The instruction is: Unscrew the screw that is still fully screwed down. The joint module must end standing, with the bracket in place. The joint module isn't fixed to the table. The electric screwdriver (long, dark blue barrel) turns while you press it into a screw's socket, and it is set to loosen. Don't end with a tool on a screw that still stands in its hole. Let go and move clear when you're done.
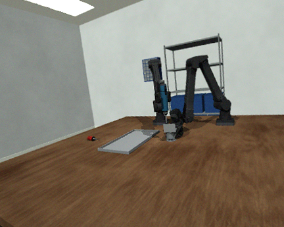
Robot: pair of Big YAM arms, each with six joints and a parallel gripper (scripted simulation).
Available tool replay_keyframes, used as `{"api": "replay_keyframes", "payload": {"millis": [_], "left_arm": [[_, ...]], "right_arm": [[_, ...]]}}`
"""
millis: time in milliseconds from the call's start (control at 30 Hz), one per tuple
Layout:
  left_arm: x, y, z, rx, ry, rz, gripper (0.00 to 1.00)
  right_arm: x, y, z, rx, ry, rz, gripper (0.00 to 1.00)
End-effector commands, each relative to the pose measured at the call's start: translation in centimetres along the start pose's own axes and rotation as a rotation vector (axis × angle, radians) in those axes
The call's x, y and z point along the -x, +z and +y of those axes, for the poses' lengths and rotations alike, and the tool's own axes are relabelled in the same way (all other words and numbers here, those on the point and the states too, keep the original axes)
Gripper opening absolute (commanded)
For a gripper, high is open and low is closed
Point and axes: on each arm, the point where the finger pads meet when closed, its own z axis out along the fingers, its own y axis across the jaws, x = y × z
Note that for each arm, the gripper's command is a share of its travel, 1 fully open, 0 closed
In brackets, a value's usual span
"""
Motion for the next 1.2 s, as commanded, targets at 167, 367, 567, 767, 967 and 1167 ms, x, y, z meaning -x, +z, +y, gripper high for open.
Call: {"api": "replay_keyframes", "payload": {"millis": [167, 367, 567, 767, 967, 1167], "left_arm": [[0.8, 0.2, -0.5, -0.007, -0.012, -0.018, 0.59], [0.8, 0.2, -0.5, -0.007, -0.012, -0.018, 0.59], [0.8, 0.2, -0.5, -0.007, -0.012, -0.018, 0.59], [0.8, 0.2, -0.5, -0.007, -0.012, -0.018, 0.59], [0.8, 0.2, -0.5, -0.007, -0.012, -0.018, 0.59], [0.8, 0.2, -0.5, -0.007, -0.012, -0.018, 0.59]], "right_arm": [[7.4, 2.3, 0.6, 0.010, 0.011, -0.146, 0.42], [7.3, 2.4, 0.6, 0.010, 0.011, -0.133, 0.42], [7.2, 2.5, 0.6, 0.010, 0.011, -0.139, 0.42], [7.4, 2.5, 0.6, 0.010, 0.011, -0.144, 0.42], [8.0, 2.3, 0.6, 0.010, 0.011, -0.151, 0.42], [7.7, 2.4, 0.6, 0.010, 0.011, -0.146, 0.42]]}}
